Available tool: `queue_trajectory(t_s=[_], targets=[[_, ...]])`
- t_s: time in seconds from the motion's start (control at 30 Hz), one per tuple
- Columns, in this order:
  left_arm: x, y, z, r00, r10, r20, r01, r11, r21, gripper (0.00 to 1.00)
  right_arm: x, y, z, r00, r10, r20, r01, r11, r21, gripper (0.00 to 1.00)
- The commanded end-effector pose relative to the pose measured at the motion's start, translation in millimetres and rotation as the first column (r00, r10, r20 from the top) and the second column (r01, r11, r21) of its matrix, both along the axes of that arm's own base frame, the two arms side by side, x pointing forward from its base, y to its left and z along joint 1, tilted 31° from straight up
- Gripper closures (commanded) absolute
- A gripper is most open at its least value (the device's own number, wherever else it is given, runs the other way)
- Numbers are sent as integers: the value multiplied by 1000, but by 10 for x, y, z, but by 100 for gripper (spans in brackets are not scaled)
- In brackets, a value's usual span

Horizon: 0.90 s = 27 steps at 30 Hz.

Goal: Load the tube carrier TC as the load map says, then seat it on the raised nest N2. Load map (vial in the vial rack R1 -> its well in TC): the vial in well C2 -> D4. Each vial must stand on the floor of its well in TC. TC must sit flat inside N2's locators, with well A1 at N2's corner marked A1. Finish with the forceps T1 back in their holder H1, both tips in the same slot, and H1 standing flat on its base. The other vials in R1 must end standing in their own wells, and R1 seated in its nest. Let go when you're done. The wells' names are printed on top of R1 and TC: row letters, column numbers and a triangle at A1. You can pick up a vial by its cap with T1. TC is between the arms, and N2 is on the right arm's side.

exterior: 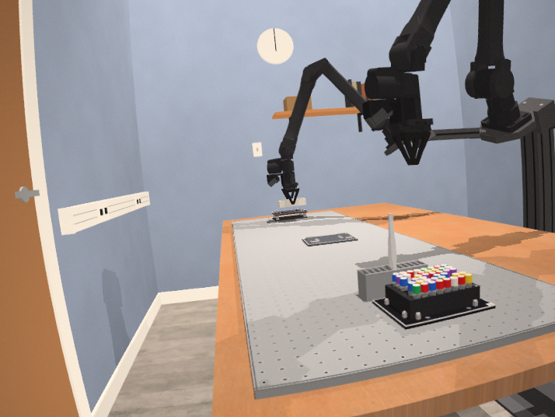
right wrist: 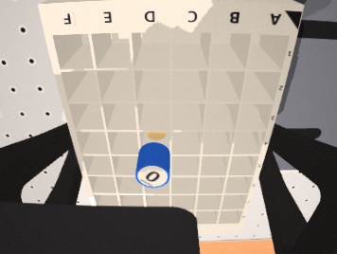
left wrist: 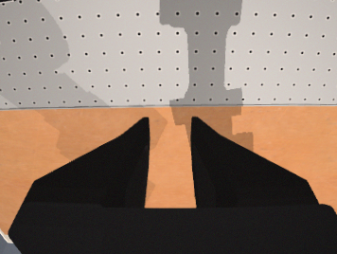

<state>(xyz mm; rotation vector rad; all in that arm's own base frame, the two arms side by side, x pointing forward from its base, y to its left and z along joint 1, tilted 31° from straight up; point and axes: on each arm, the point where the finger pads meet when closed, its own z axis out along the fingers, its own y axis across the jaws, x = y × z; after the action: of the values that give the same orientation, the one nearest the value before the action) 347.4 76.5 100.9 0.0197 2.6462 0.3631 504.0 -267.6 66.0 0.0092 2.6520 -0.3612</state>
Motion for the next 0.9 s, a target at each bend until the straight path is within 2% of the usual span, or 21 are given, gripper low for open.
queue_trajectory(t_s=[0.0, 0.17, 0.2, 0.43, 0.57, 0.73, 0.77, 0.87], targets=[[70, 24, 84, 1000, 12, 21, -12, 1000, -1, 76, 78, -128, 137, 1000, 15, 13, -15, 1000, -18, 100], [70, 24, 84, 1000, 12, 21, -12, 1000, -1, 76, 83, -151, 87, 1000, 19, 3, -19, 1000, -12, 100], [70, 24, 84, 1000, 12, 21, -12, 1000, -1, 76, 124, -116, 298, 999, 31, 34, -30, 999, -31, 100], [70, 24, 84, 1000, 12, 21, -12, 1000, -1, 76, 62, -306, 133, 1000, 15, 5, -15, 1000, -14, 100], [70, 24, 84, 1000, 12, 21, -12, 1000, -1, 76, 62, -375, 212, 1000, 15, 14, -15, 1000, -20, 100], [70, 24, 84, 1000, 12, 21, -12, 1000, -1, 76, 67, -398, 148, 1000, 19, 3, -19, 1000, -13, 100], [70, 24, 84, 1000, 12, 21, -12, 1000, -1, 76, 119, -355, 383, 999, 33, 37, -31, 999, -34, 100], [70, 24, 84, 1000, 12, 21, -12, 1000, -1, 76, 57, -492, 295, 1000, 15, 22, -14, 1000, -25, 100]])
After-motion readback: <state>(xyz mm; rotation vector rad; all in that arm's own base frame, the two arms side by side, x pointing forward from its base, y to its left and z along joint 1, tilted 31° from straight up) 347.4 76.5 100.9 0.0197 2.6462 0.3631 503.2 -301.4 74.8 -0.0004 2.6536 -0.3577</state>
